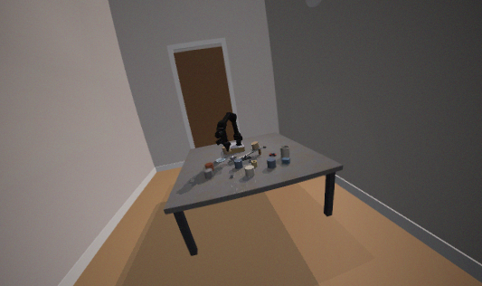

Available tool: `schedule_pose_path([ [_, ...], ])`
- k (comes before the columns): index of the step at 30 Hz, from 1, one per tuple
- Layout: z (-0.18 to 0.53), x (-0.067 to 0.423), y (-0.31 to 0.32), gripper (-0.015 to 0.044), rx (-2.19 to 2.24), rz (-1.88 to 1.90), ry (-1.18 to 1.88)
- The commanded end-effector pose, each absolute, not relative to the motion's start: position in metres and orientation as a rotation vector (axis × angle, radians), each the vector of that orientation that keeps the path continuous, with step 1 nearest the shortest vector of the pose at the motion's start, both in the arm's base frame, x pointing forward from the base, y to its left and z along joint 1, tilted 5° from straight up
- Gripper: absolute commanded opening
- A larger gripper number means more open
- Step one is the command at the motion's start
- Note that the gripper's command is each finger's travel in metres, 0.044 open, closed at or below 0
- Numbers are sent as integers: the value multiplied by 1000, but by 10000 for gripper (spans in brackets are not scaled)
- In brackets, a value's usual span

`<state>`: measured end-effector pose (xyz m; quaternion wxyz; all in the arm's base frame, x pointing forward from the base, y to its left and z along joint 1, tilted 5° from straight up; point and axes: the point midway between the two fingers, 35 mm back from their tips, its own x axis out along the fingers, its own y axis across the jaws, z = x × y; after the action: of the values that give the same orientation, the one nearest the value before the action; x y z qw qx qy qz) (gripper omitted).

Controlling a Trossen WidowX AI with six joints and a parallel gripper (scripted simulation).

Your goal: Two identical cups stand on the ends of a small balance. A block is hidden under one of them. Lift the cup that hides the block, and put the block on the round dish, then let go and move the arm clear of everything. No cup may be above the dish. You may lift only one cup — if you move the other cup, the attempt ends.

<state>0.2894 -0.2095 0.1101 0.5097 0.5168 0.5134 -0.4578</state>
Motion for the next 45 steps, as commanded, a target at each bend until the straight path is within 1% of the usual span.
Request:
schedule_pose_path([
  [1, 106, 268, -231, 0, 1239, -1105, 1219],
  [11, 85, 205, -271, 0, 1234, -1112, 1216],
  [29, 49, 88, -300, 0, 1225, -1116, 1216],
  [34, 44, 84, -300, 0, 1224, -1115, 1217],
  [41, 12, 86, -299, 0, 1224, -1115, 1217],
  [45, 8, 86, -298, 0, 1224, -1115, 1217],
])
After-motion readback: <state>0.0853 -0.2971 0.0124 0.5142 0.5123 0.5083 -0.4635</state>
